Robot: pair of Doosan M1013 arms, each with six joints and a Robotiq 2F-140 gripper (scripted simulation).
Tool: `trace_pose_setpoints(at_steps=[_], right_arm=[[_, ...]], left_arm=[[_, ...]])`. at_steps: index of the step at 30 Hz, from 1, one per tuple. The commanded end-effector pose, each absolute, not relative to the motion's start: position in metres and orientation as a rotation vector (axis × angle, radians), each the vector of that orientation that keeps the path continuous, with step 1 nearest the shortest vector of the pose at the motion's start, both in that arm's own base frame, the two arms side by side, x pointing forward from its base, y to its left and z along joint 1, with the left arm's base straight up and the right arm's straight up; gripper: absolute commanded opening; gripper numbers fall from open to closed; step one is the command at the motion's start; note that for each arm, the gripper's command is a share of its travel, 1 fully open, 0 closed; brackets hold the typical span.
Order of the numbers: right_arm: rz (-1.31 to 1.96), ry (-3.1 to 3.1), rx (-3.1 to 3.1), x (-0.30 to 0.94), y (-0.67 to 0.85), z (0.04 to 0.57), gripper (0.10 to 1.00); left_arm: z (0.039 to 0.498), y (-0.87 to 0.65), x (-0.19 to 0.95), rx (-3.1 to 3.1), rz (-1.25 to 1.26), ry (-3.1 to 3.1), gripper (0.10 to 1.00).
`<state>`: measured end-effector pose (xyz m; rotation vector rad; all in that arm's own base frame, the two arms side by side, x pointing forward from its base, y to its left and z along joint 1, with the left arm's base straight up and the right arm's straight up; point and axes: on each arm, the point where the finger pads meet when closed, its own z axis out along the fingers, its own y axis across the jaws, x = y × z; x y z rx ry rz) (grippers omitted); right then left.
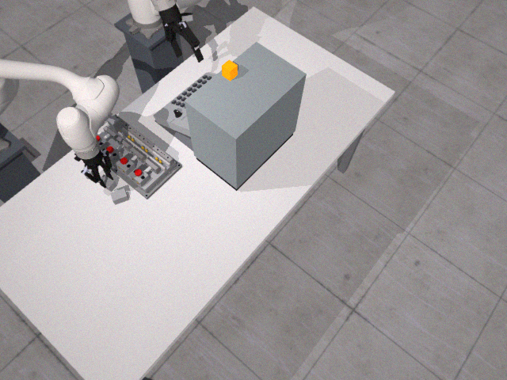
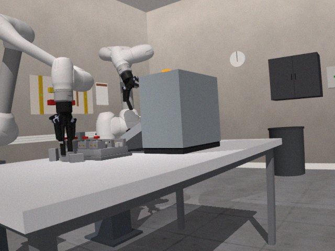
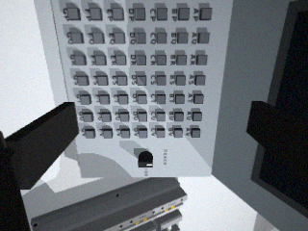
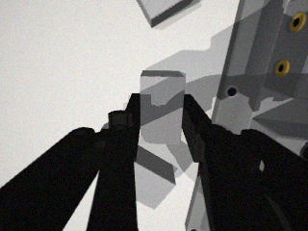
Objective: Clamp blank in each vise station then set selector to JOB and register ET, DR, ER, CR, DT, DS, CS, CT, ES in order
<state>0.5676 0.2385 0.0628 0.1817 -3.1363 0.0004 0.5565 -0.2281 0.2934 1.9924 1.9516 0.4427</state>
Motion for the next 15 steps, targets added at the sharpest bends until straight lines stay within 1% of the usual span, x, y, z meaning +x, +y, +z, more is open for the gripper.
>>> trace_pose_setpoints(at_steps=[1,6,8,9,12,15], right_arm=[[-0.001,-3.138,0.182,0.568,0.239,0.064,0.099],[-0.001,-3.138,0.182,0.568,0.239,0.064,0.099],[-0.001,-3.138,0.182,0.568,0.239,0.072,0.099],[-0.001,-3.138,0.182,0.568,0.239,0.089,0.099],[-0.001,-3.138,0.182,0.568,0.239,0.167,0.099],[-0.001,-3.138,0.182,0.568,0.239,0.226,0.099]], left_arm=[[0.294,-0.228,0.557,1.992,0.443,1.951,1.0],[0.294,-0.228,0.557,1.992,0.443,1.951,1.0],[0.294,-0.228,0.557,1.992,0.443,1.951,1.0],[0.294,-0.228,0.557,1.992,0.443,1.951,1.0],[0.294,-0.228,0.557,1.992,0.443,1.951,1.0],[0.294,-0.228,0.557,1.992,0.443,1.951,1.0]])
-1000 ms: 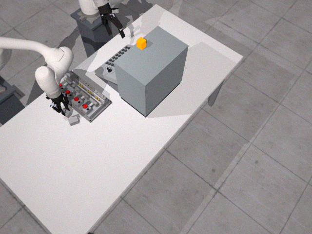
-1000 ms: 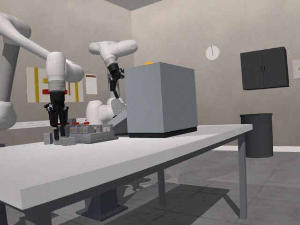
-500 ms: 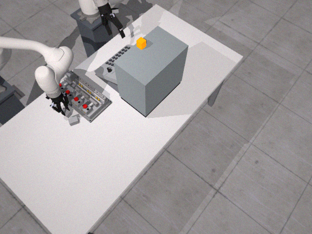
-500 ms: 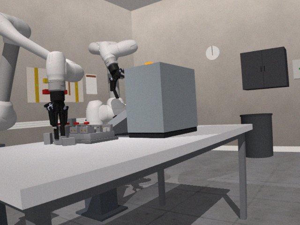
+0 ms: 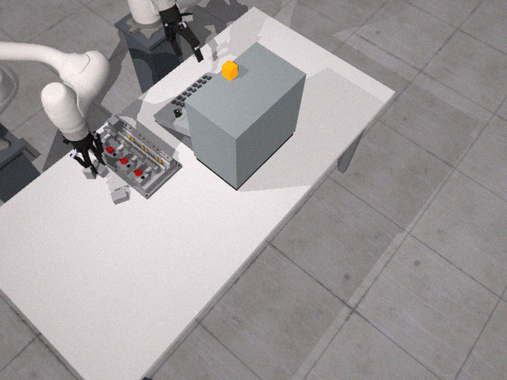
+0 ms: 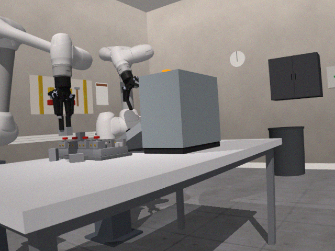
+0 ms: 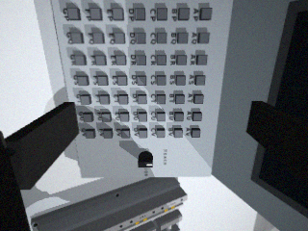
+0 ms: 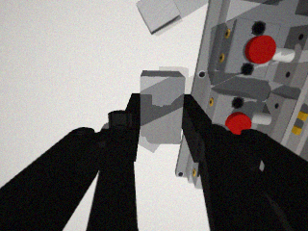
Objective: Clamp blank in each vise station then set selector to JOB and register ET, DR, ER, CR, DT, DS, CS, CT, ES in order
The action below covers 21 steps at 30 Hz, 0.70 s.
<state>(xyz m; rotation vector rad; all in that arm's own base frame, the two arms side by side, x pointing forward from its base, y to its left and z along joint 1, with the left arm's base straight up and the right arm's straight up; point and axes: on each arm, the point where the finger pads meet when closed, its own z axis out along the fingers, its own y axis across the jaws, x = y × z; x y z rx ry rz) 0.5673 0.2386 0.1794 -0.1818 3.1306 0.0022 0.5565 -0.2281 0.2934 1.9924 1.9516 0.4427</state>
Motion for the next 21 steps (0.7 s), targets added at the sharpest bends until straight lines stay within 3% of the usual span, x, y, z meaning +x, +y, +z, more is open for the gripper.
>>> trace_pose_setpoints(at_steps=[1,21], right_arm=[[0.001,3.135,-0.181,0.568,0.239,0.227,0.099],[0.002,3.138,-0.128,0.555,0.303,0.227,0.099]], left_arm=[[0.294,-0.228,0.557,1.992,0.443,1.951,1.0],[0.294,-0.228,0.557,1.992,0.443,1.951,1.0]])
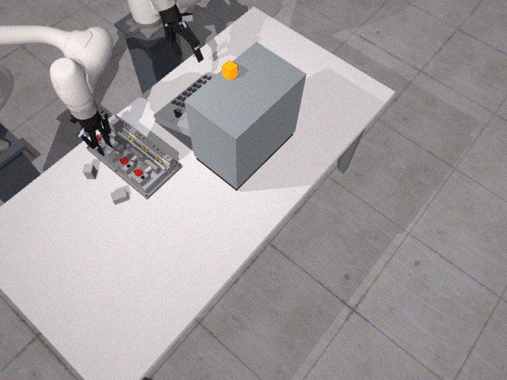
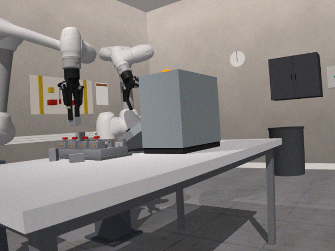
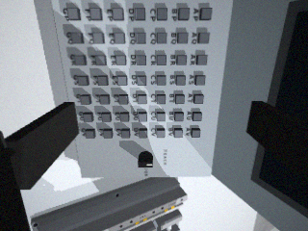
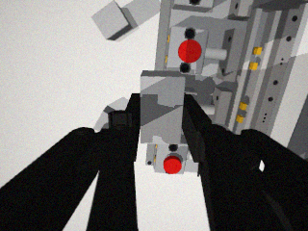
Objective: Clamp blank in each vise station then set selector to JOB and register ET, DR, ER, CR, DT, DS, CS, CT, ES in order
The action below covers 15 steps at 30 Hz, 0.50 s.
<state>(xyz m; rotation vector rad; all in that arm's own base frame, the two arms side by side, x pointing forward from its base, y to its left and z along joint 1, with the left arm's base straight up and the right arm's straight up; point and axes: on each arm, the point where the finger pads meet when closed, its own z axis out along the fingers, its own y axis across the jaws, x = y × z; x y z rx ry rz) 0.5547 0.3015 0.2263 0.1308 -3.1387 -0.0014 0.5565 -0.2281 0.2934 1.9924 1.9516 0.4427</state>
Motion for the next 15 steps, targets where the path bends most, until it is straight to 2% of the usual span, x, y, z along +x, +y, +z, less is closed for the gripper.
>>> trace_pose_setpoints(at_steps=[1,15], right_arm=[[-0.002,-3.141,0.12,0.553,0.312,0.227,0.099],[-0.002,-3.143,0.025,0.511,0.423,0.227,0.099]], left_arm=[[0.294,-0.228,0.557,1.992,0.443,1.951,1.0],[0.294,-0.228,0.557,1.992,0.443,1.951,1.0]])
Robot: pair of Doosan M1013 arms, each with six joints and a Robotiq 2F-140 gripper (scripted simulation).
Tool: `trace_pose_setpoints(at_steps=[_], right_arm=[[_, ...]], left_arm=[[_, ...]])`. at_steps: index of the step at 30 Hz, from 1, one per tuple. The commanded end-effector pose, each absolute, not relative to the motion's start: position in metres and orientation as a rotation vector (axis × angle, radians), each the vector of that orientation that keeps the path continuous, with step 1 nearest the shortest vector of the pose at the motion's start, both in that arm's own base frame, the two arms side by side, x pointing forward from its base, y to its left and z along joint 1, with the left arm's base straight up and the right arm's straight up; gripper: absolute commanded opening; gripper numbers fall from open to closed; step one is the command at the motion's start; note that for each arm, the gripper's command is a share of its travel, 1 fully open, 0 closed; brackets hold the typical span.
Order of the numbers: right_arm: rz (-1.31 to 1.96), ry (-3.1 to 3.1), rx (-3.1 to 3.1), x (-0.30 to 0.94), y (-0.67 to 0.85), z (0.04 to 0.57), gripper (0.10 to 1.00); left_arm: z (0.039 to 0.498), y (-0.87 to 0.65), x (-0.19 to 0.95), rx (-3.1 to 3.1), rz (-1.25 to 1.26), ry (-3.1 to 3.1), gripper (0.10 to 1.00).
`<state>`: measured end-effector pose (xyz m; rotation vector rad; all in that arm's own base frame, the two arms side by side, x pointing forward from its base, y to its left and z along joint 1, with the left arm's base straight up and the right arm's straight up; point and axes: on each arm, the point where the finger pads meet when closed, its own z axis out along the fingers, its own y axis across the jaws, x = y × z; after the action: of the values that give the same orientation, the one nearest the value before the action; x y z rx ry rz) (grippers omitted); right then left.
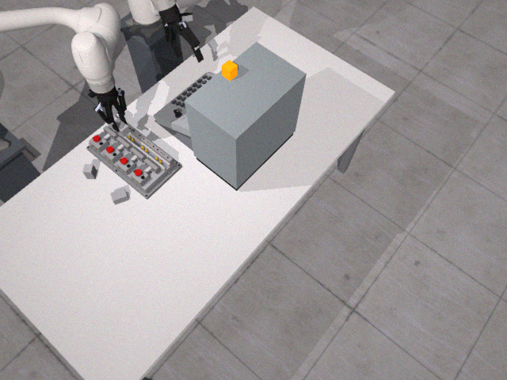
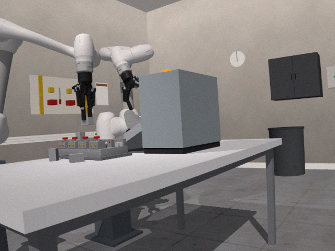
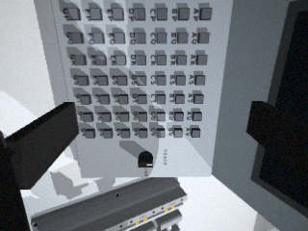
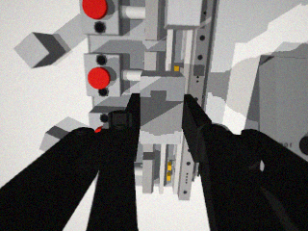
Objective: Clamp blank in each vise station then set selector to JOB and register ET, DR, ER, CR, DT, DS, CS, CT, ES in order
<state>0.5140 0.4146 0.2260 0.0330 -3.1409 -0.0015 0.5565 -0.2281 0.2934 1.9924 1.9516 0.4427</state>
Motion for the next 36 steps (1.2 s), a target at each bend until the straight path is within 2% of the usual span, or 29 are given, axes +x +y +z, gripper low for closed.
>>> trace_pose_setpoints(at_steps=[1,22,36], right_arm=[[-0.002,-3.143,0.025,0.511,0.423,0.227,0.099],[-0.002,-3.143,0.012,0.503,0.438,0.224,0.099],[-0.002,-3.143,0.012,0.503,0.439,0.193,0.099]], left_arm=[[0.294,-0.228,0.557,1.992,0.443,1.951,1.0],[0.294,-0.228,0.557,1.992,0.443,1.951,1.0],[0.294,-0.228,0.557,1.992,0.443,1.951,1.0]])
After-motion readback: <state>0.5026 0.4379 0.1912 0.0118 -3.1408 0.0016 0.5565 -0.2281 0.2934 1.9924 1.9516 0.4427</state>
